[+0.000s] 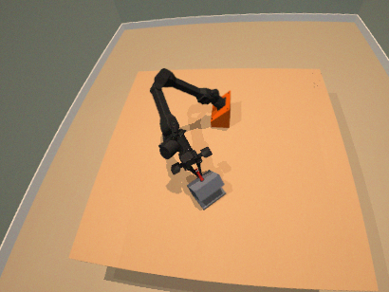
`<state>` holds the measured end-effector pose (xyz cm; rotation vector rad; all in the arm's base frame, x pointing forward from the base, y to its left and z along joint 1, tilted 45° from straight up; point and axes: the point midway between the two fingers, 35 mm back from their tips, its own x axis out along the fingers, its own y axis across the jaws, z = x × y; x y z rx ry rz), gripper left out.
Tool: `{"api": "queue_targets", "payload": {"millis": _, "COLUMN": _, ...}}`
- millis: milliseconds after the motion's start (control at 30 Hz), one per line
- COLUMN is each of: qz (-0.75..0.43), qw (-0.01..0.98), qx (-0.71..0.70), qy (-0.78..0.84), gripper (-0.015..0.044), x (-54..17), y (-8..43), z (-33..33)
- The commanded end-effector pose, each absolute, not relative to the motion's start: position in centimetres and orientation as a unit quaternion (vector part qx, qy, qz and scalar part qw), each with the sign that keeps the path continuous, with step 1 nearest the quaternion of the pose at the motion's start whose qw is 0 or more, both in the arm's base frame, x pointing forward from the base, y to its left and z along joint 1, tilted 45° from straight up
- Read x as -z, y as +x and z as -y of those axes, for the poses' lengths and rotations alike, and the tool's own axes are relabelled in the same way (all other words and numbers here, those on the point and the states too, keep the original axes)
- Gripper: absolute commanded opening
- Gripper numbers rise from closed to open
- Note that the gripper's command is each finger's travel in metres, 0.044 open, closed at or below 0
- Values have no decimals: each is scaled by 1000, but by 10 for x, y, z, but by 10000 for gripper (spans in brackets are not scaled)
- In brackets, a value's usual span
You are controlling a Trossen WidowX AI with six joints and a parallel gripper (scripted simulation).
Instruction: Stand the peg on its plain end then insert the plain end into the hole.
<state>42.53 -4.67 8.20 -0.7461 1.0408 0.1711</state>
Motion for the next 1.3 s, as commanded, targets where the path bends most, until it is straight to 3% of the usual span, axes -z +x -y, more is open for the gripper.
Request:
{"api": "queue_targets", "payload": {"millis": 0, "qz": -484, "qw": 798, "qx": -83, "qy": -349, "gripper": 0, "x": -79, "y": 427, "z": 46}}
{"api": "queue_targets", "payload": {"millis": 467, "qz": -486, "qw": 798, "qx": -80, "qy": -348, "gripper": 0, "x": -79, "y": 426, "z": 47}}
{"api": "queue_targets", "payload": {"millis": 1033, "qz": -486, "qw": 798, "qx": -80, "qy": -348, "gripper": 440, "x": -82, "y": 425, "z": 46}}
{"api": "queue_targets", "payload": {"millis": 1267, "qz": -486, "qw": 798, "qx": -82, "qy": -348, "gripper": 440, "x": -93, "y": 419, "z": 44}}
